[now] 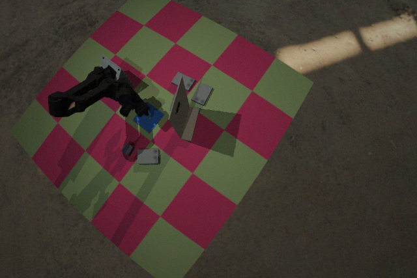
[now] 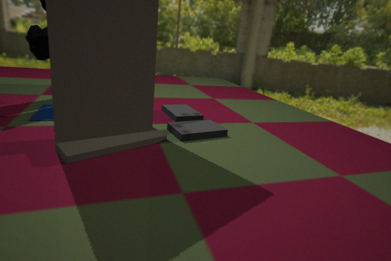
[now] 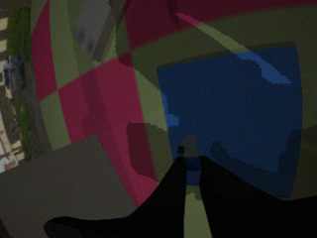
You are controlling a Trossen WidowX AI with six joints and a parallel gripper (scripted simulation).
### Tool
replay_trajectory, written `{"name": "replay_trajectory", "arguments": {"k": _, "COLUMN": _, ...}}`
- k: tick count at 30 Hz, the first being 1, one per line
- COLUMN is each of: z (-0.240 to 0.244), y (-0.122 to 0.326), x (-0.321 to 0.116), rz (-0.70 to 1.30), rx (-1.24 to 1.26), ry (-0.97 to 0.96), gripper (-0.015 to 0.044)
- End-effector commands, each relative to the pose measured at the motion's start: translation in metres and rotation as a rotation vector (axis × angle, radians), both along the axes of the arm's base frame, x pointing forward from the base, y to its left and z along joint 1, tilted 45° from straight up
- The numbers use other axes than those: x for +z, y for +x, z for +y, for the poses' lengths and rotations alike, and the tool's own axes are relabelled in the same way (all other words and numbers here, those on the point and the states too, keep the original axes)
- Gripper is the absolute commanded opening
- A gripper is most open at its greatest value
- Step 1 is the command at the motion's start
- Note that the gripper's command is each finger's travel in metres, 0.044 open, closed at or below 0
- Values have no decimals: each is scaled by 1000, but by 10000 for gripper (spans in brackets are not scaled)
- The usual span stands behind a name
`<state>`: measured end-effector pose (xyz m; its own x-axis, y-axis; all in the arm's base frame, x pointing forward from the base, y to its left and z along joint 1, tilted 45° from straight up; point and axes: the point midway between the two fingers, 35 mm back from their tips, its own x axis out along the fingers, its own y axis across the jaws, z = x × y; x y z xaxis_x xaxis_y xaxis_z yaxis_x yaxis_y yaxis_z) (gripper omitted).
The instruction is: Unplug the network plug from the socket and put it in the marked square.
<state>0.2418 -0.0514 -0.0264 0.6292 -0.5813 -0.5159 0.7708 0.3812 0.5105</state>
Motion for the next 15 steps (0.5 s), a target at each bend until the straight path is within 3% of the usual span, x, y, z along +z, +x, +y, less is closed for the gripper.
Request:
{"name": "replay_trajectory", "arguments": {"k": 1, "z": -1, "y": -1, "x": -3, "rz": 9, "rx": 4, "ry": -3, "gripper": 0}}
{"name": "replay_trajectory", "arguments": {"k": 15, "z": -6, "y": -1, "x": -7, "rz": 9, "rx": 5, "ry": -4, "gripper": 0}}
